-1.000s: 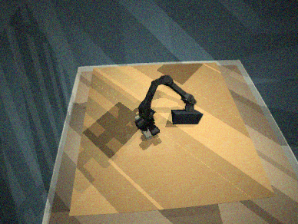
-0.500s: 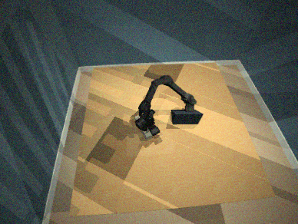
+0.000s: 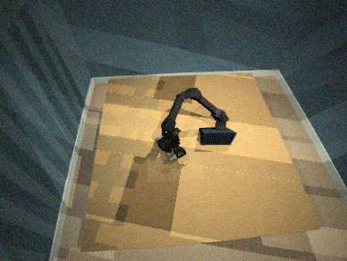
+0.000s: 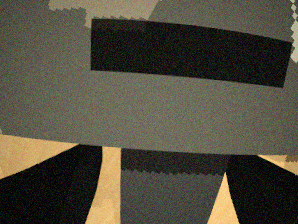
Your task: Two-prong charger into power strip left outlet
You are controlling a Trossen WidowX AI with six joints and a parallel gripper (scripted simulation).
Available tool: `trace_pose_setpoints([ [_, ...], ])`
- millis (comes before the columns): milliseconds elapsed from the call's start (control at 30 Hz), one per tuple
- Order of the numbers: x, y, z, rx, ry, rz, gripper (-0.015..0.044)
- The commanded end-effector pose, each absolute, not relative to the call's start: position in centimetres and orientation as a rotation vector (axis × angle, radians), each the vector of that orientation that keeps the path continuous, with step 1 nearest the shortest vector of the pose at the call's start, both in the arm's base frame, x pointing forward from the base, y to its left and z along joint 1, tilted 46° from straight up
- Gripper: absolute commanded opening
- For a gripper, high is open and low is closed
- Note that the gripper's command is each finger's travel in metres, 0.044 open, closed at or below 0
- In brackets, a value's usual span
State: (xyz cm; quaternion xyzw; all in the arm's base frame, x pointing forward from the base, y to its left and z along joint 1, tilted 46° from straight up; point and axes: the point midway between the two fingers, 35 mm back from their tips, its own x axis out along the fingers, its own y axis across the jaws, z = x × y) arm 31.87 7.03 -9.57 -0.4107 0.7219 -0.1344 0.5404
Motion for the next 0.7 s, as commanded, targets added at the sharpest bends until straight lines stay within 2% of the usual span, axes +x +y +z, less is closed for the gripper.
trace_pose_setpoints([
  [0, 31.88, 7.04, -9.59, -0.976, 1.715, -0.319, 0.0341],
  [133, 31.87, 7.03, -9.58, -0.976, 1.715, -0.319, 0.044],
  [667, 31.5, 6.91, -9.45, -0.973, 1.709, -0.319, 0.044],
])
